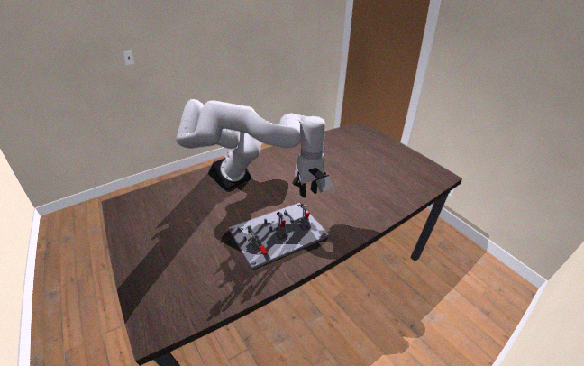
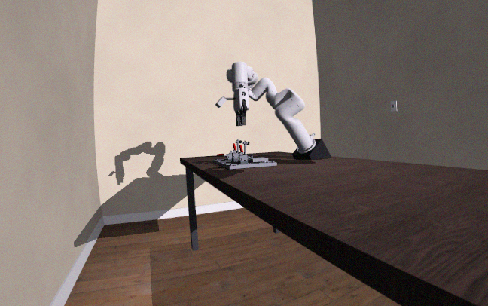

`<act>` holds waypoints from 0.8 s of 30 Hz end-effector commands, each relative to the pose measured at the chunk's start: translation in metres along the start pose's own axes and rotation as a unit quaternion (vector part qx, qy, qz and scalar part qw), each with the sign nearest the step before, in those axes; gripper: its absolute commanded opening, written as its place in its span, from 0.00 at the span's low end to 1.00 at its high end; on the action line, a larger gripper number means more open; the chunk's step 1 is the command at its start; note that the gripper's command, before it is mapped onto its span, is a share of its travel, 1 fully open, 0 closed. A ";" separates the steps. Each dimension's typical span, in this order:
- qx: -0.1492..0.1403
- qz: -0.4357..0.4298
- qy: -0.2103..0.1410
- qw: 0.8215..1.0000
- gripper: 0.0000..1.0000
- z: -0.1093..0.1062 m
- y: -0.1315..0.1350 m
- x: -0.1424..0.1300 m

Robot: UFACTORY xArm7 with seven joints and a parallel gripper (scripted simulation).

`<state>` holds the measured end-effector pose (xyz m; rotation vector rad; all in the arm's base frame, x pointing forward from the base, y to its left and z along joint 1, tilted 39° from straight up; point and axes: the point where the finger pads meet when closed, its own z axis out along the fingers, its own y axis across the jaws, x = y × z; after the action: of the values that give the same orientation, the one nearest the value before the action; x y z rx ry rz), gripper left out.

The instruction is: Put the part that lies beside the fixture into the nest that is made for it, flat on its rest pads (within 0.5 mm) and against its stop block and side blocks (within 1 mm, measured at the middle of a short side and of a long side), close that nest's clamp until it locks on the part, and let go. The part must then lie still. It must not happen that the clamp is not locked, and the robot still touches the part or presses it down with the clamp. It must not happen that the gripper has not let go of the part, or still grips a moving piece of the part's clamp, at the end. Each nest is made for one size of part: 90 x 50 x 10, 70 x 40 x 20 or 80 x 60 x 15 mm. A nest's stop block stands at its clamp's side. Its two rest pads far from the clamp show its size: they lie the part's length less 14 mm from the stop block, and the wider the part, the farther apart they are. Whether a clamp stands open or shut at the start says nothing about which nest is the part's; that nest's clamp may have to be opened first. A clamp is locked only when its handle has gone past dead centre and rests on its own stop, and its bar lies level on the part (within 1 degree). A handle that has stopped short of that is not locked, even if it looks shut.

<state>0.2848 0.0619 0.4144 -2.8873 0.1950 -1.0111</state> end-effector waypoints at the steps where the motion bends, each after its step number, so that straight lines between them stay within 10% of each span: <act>1: 0.001 0.000 0.001 1.000 0.47 -0.001 -0.001 0.004; 24: 0.001 0.000 0.001 1.000 0.47 0.037 -0.001 0.004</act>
<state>0.3017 0.0623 0.3978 -2.8879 0.1939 -1.0091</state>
